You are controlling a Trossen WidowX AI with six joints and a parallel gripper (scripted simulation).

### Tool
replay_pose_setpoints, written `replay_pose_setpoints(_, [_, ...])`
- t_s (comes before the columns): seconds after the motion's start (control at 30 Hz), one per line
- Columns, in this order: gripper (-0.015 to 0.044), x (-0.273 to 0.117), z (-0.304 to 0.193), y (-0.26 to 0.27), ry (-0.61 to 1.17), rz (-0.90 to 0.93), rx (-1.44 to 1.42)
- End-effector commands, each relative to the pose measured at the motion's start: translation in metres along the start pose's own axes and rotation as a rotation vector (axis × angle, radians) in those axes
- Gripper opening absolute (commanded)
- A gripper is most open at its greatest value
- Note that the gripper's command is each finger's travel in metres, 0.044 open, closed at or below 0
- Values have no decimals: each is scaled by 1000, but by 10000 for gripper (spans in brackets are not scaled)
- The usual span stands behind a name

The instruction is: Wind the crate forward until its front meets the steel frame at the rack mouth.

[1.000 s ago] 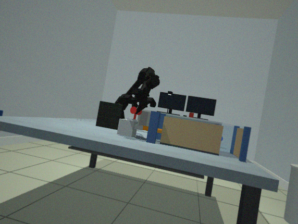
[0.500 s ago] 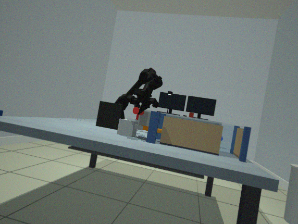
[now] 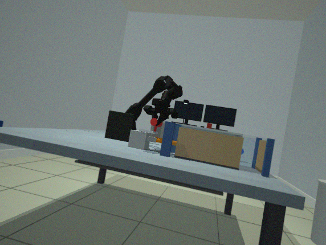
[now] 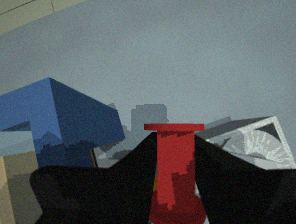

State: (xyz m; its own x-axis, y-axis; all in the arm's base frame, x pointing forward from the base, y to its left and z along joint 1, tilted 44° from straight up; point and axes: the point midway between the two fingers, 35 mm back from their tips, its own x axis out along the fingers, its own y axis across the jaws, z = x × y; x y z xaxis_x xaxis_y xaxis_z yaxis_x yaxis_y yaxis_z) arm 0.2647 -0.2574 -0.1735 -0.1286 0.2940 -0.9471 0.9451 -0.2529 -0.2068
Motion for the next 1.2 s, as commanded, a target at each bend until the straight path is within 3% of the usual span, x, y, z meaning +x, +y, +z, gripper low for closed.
replay_pose_setpoints(0.0, [0, -4, -16, 2, 26, 0, -10])
replay_pose_setpoints(1.17, [0, -24, -60, -8, 29, -1, -10])
